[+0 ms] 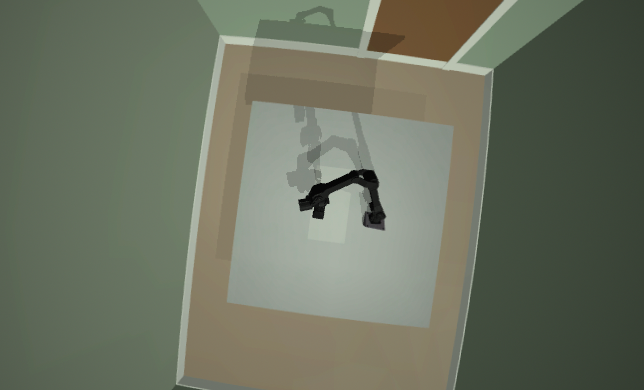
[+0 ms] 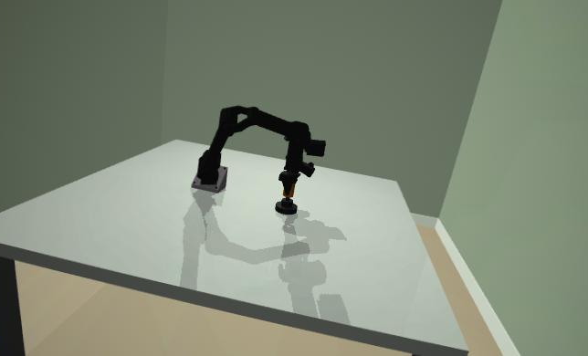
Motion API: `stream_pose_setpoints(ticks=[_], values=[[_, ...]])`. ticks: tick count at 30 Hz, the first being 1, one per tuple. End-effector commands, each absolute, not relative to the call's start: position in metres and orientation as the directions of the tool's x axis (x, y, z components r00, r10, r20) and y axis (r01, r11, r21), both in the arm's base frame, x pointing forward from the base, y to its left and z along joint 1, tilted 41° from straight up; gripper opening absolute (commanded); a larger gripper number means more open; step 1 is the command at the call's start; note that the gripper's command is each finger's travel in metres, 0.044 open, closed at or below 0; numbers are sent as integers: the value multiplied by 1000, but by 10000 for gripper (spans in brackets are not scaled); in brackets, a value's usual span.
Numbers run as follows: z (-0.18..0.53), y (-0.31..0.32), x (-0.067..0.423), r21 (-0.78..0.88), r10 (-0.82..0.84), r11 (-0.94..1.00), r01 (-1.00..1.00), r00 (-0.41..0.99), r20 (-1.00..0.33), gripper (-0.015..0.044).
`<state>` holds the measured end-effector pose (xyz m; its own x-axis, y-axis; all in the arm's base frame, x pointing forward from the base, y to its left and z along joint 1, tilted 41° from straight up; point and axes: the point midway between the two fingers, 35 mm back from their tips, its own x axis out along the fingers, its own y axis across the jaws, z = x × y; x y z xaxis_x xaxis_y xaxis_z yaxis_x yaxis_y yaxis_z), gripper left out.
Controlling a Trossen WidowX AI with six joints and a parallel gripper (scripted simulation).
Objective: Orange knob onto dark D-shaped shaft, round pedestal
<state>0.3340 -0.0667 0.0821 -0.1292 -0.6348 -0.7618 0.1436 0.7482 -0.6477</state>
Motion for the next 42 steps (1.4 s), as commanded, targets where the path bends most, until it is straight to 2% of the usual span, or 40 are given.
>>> stream_pose_setpoints(ticks=[1, 42], values=[[83, -66, 336, -651, -639, 746, 143, -123, -759, 0], [80, -67, 334, -651, -639, 746, 143, -123, -759, 0]])
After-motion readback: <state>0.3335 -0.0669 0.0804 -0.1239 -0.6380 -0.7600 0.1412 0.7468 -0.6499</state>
